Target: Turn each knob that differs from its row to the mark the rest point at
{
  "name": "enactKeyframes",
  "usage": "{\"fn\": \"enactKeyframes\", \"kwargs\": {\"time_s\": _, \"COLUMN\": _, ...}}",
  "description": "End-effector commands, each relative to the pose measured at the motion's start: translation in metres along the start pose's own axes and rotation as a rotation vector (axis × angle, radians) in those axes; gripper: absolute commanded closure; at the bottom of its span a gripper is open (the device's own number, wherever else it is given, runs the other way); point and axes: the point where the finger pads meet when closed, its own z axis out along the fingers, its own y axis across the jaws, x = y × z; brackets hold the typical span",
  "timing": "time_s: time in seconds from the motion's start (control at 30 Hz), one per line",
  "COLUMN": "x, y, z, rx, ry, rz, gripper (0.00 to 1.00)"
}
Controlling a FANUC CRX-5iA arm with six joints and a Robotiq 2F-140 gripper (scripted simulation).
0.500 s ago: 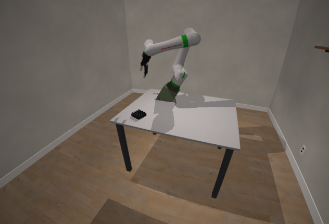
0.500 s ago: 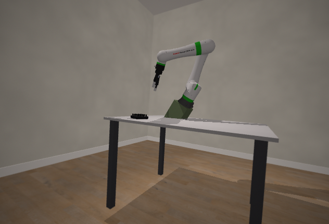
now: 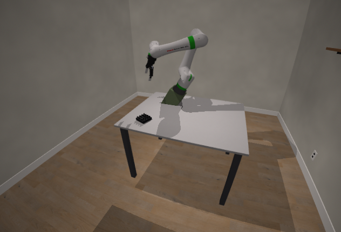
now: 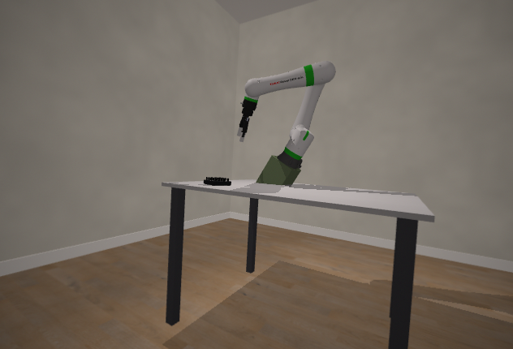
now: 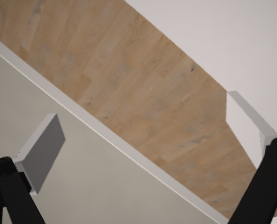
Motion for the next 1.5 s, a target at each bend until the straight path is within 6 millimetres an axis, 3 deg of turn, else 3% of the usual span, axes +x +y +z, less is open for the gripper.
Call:
{"fn": "enactKeyframes", "kwargs": {"time_s": 0.0, "x": 0.0, "y": 0.0, "z": 0.0, "rx": 0.0, "ry": 0.0, "rz": 0.0, "gripper": 0.0}}
{"fn": "enactKeyframes", "kwargs": {"time_s": 0.3, "x": -0.006, "y": 0.006, "z": 0.001, "rx": -0.007, "ry": -0.001, "rz": -0.068, "gripper": 0.0}}
{"fn": "enactKeyframes", "kwargs": {"time_s": 1.17, "x": -0.055, "y": 0.07, "z": 0.011, "rx": -0.076, "ry": -0.028, "rz": -0.737, "gripper": 0.0}}
{"fn": "enactKeyframes", "kwargs": {"time_s": 1.47, "x": -0.073, "y": 0.1, "z": 0.015, "rx": -0.103, "ry": -0.051, "rz": -1.024, "gripper": 0.0}}
